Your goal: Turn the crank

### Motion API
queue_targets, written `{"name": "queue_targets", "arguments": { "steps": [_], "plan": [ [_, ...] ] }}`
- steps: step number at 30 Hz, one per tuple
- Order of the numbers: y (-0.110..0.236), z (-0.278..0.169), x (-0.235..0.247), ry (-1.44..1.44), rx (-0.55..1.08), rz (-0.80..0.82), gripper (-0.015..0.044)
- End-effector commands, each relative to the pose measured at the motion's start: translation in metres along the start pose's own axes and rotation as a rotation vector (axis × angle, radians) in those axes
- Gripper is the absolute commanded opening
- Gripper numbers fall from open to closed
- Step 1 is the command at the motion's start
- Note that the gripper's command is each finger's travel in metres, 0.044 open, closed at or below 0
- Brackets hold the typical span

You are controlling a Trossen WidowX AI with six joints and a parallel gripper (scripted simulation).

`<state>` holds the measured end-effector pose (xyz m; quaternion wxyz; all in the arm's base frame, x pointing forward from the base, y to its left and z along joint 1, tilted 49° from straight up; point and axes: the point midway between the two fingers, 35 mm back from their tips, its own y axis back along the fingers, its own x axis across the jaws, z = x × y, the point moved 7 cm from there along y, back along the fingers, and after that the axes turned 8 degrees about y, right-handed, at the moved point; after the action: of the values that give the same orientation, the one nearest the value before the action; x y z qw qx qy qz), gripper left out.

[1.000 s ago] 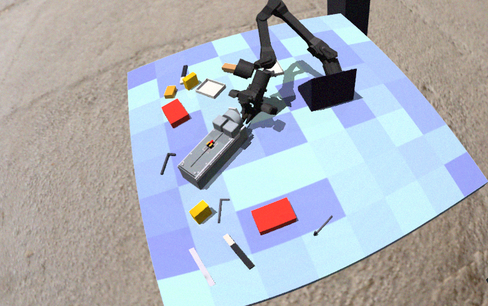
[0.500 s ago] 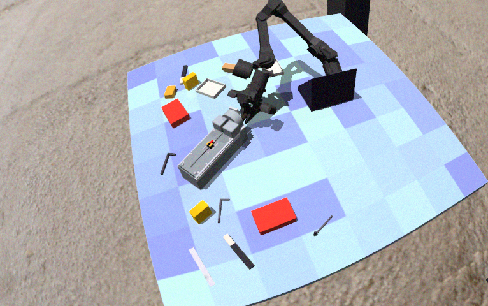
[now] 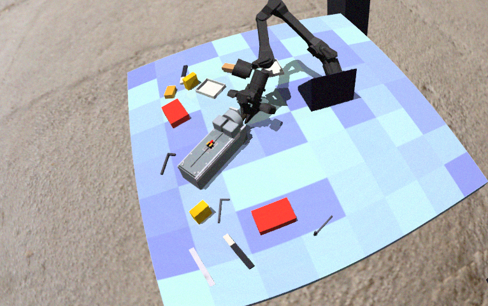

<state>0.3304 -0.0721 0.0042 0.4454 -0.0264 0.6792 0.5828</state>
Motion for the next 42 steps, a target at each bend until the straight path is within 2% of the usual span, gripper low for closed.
{"name": "queue_targets", "arguments": {
  "steps": [1, 42],
  "plan": [
    [-0.0011, -0.0021, -0.0076, -0.011, 0.007, -0.020, 0.0000],
    [-0.0002, -0.0020, -0.0122, -0.011, 0.007, -0.020, 0.0000]
  ]
}}
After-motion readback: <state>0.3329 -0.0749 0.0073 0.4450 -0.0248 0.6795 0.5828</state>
